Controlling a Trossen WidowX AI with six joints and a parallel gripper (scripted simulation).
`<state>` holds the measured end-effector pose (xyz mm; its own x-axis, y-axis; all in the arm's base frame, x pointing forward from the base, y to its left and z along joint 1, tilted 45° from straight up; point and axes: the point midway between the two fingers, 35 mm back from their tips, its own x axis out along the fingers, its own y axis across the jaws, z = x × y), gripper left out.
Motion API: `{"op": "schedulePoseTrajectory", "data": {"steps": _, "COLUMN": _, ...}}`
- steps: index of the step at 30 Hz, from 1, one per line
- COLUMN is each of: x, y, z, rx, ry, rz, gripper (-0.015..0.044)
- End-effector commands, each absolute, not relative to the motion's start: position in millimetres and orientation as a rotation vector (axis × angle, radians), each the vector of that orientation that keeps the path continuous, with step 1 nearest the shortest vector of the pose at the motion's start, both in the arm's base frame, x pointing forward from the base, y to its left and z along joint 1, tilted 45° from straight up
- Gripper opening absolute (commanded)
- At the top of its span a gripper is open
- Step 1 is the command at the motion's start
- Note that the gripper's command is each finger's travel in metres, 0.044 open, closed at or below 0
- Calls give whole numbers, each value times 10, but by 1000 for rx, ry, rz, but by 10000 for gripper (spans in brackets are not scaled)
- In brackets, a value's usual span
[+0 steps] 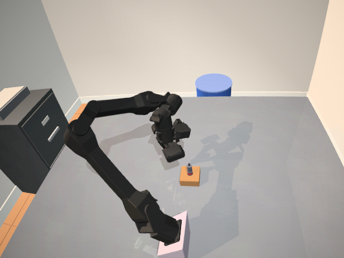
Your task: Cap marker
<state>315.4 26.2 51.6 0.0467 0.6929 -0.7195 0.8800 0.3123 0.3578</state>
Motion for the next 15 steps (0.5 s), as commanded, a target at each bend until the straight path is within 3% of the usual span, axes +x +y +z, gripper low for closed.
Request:
{"op": "schedulePoseTrajectory", "data": {"steps": 1, "x": 3110, "y": 124, "z": 455, "rx": 1428, "ry": 1698, "rz": -272, "gripper": 0}}
{"op": "schedulePoseTrajectory", "data": {"steps": 15, "x": 2925, "y": -303, "z": 290, "rx": 1429, "ry": 1699, "rz": -266, "gripper": 0}}
